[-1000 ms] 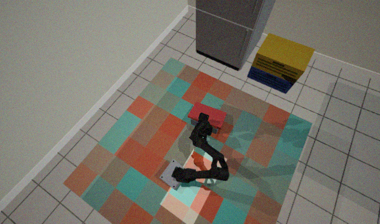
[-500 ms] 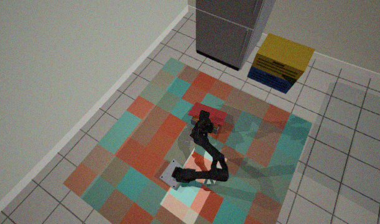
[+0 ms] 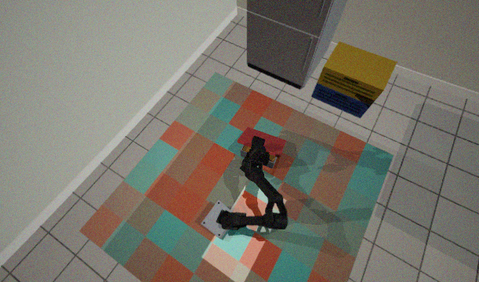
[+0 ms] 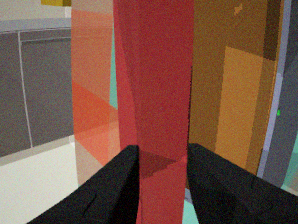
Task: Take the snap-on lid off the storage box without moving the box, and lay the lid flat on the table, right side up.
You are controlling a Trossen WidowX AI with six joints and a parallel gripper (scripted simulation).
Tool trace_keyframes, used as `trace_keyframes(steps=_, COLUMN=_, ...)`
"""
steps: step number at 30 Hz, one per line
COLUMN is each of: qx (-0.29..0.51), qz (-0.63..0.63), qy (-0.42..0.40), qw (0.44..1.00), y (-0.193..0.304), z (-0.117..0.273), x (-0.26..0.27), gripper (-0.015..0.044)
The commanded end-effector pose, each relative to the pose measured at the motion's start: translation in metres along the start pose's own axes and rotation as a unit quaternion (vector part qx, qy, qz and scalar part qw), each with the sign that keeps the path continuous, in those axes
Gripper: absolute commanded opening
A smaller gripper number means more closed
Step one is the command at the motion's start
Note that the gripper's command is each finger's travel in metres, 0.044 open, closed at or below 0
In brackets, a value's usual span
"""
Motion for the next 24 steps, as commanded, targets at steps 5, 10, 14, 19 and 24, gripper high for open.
trace_keyframes(steps=5, qx=-0.002, qz=-0.007, qy=-0.012, qw=1.0, y=-0.002, z=0.01, x=0.015, gripper=0.0)
trace_keyframes(steps=10, qx=-0.002, qz=-0.007, qy=-0.012, qw=1.0, y=-0.003, z=0.014, x=0.02, gripper=0.0)
trace_keyframes(steps=14, qx=-0.002, qz=-0.007, qy=-0.012, qw=1.0, y=-0.003, z=0.018, x=0.024, gripper=0.0)
trace_keyframes(steps=19, qx=-0.002, qz=-0.007, qy=-0.012, qw=1.0, y=-0.004, z=0.022, x=0.029, gripper=0.0)
trace_keyframes(steps=24, qx=-0.001, qz=-0.007, qy=-0.012, qw=1.0, y=-0.004, z=0.026, x=0.034, gripper=0.0)
Point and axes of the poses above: the point midway between the two fingers, 35 mm back from their tips, its own z axis back along the fingers, its own x axis across the jaws, y = z × x, the point moved 7 cm from there along z, back along the fingers, and after that the axes turned 5 degrees about z, right-handed, at the moved point
